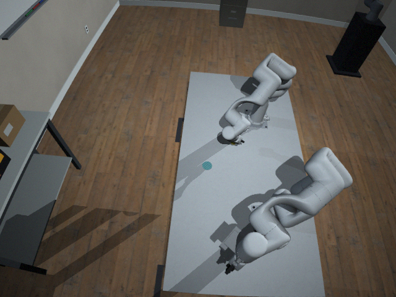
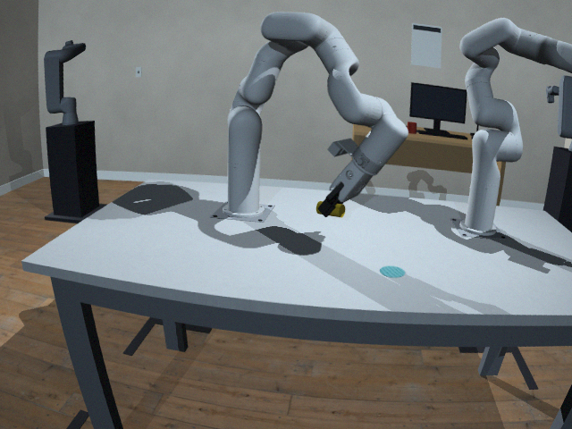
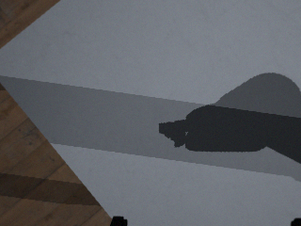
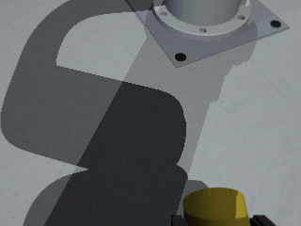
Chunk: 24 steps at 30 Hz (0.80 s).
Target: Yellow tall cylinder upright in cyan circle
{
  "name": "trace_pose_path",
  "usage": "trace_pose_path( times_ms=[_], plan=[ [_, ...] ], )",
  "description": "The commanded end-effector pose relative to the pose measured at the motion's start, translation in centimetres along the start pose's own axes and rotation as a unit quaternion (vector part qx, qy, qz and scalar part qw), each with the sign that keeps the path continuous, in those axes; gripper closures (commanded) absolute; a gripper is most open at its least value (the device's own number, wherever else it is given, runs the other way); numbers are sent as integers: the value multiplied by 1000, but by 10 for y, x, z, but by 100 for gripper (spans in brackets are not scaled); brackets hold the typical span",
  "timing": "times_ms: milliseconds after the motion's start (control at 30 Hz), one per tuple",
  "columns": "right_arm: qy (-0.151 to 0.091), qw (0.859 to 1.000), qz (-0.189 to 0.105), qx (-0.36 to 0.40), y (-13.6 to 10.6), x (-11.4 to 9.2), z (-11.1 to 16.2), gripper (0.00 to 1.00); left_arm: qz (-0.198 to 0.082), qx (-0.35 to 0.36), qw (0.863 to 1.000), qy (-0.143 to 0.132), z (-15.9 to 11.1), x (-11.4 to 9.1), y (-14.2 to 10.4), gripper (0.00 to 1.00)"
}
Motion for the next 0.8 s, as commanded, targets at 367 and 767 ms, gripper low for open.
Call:
trace_pose_path(
  times_ms=[367,767],
  plan=[
    [-10,994,-105,-25,-19,-13,-9,100,0,0,1000,2,-1,-1,0,0],
    [-19,973,-223,-54,-39,-23,-21,100,0,0,1000,2,-1,-1,0,0]
  ],
)
Point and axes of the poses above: on each arm, the point where the finger pads meet when closed, its own x axis out along the fingers, its own z axis across the jaws, y = z × x, the point moved 5 cm from there along -x, back along the fingers, and after that the axes turned 4 degrees about x, right-handed, at the moved point
